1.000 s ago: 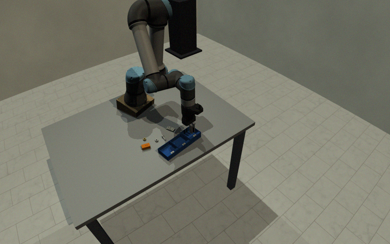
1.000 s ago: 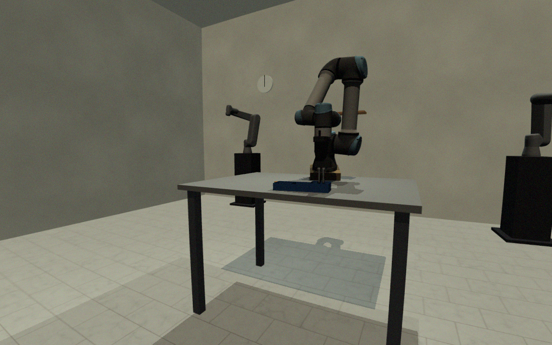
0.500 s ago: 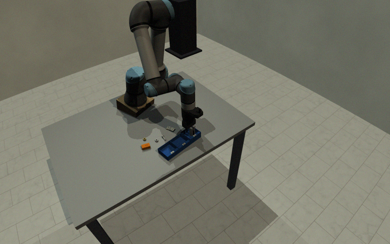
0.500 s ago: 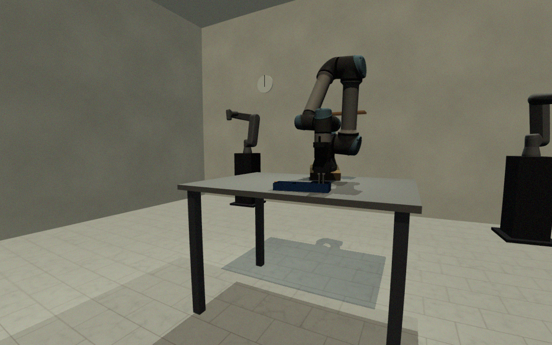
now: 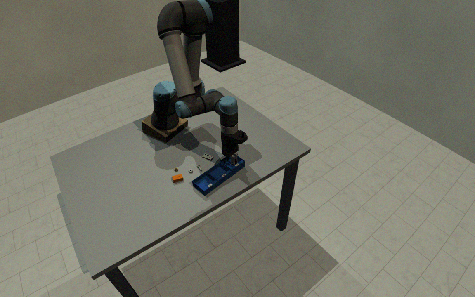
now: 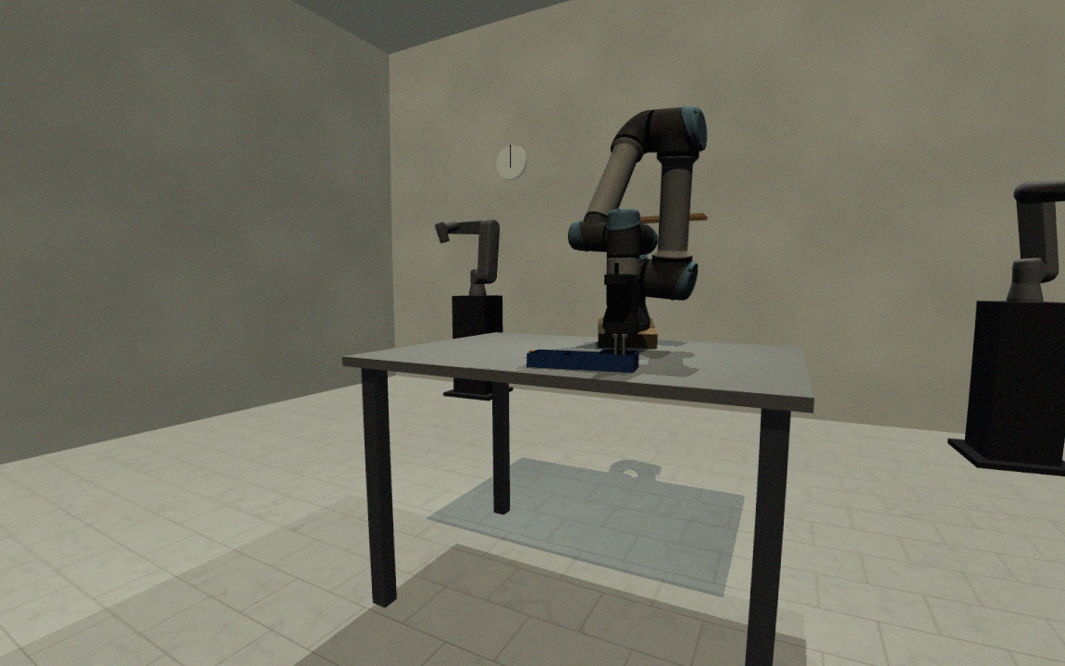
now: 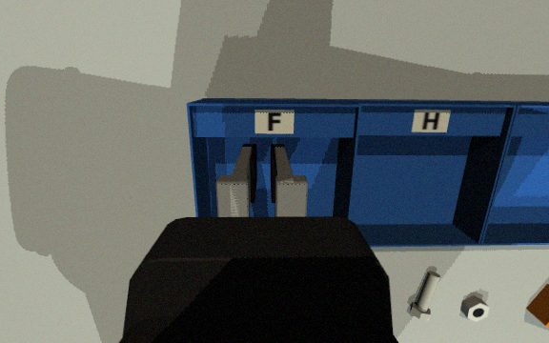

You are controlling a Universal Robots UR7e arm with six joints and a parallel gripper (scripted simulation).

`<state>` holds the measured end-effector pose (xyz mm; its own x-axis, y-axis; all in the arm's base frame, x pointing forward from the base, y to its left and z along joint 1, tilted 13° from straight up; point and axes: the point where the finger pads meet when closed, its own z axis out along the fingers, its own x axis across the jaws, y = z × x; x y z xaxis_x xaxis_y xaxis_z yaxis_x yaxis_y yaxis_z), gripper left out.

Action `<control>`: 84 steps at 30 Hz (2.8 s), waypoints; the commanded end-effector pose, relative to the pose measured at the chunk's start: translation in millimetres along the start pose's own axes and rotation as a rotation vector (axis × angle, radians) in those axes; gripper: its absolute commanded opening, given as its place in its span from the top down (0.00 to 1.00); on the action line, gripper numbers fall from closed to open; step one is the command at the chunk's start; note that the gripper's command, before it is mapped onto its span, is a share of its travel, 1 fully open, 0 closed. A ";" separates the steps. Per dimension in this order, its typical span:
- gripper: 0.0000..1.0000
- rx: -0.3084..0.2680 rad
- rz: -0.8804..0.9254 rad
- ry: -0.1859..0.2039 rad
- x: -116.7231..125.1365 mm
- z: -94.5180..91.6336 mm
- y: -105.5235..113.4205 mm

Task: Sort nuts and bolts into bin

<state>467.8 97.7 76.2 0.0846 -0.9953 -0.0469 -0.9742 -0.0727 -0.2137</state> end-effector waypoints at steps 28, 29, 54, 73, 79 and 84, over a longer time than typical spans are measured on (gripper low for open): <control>0.69 0.002 0.000 0.000 0.0 -3.1 -0.5; 0.69 0.002 0.000 0.000 0.0 -4.5 -0.5; 0.69 0.002 0.000 0.000 0.0 -45.8 -0.4; 0.69 0.002 0.000 0.000 0.0 -161.2 -0.3; 0.69 0.002 0.000 0.000 0.0 -186.0 -0.3; 0.69 0.002 0.000 0.000 0.0 -186.0 -0.3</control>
<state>429.7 86.0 257.1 0.0846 -0.9954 -0.0455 -0.9732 -0.0727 -0.2182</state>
